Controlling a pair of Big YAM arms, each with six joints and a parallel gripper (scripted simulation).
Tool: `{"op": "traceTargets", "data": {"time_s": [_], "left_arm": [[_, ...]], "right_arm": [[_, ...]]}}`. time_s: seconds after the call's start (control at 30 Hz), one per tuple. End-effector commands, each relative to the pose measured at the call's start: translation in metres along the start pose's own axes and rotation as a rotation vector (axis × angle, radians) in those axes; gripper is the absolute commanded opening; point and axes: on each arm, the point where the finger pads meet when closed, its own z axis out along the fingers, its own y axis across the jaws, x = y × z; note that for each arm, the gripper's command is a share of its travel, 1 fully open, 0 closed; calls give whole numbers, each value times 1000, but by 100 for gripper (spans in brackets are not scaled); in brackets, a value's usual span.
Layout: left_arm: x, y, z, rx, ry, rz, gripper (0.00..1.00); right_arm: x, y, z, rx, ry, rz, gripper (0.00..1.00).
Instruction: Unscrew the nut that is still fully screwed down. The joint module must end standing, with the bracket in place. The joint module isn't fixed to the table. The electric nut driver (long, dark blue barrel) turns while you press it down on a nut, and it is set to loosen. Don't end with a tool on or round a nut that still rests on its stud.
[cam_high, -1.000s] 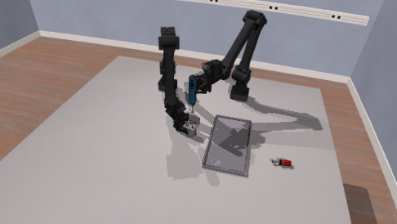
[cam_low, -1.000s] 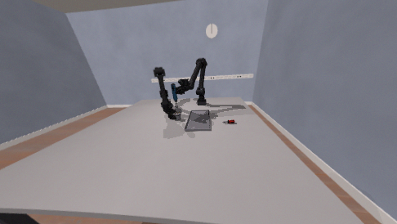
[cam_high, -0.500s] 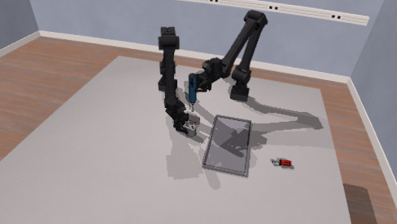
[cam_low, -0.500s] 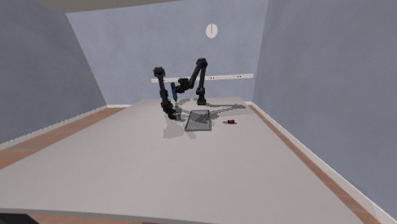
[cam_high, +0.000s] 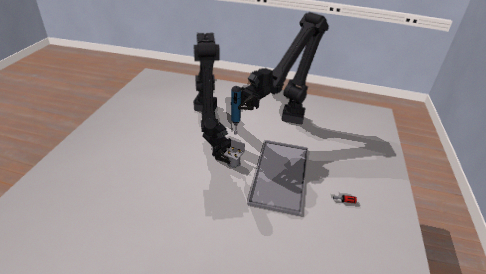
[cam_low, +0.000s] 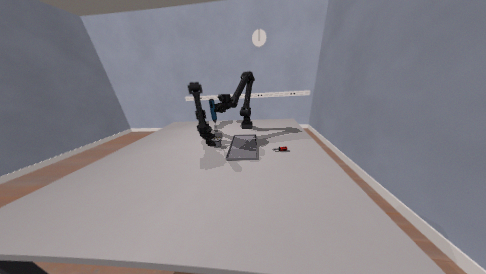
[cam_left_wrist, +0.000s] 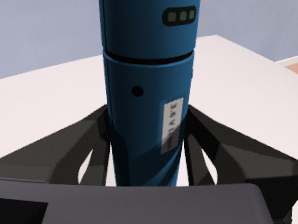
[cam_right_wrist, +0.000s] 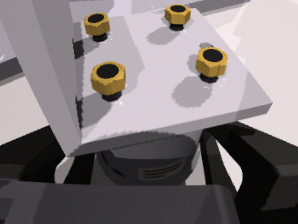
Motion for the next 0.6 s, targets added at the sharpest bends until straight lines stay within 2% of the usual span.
{"op": "traceTargets", "data": {"time_s": [0.0, 0.03, 0.1, 0.2, 0.27, 0.3, 0.37, 0.43, 0.47, 0.53, 0.57], "left_arm": [[-53, 3, 9, -3, -102, 10, 42], [-53, 3, 8, -3, -105, 10, 42], [-25, 3, -5, -3, -50, 10, 42], [-41, 2, 1, -3, -85, 10, 42], [-41, 2, 1, -3, -85, 10, 42], [-24, 3, -6, -3, -51, 10, 42], [-18, 3, -10, -3, -36, 10, 42], [-45, 2, -4, -3, -92, 10, 42], [-44, 2, -6, -3, -94, 10, 42], [-20, 2, -16, -3, -43, 10, 42], [-18, 2, -18, -3, -35, 10, 42]], "right_arm": [[-5, -3, 3, 2, -11, -5, 59], [-5, -3, 3, 2, -11, -5, 59], [-5, -3, 3, 2, -11, -5, 59], [-5, -3, 3, 2, -11, -5, 59], [-5, -3, 3, 2, -11, -5, 59], [-5, -3, 3, 2, -11, -5, 59], [-5, -3, 3, 2, -11, -5, 59], [-5, -3, 3, 2, -11, -5, 59], [-5, -3, 3, 2, -11, -5, 59], [-5, -3, 3, 2, -11, -5, 59], [-5, -3, 3, 2, -11, -5, 59]]}}
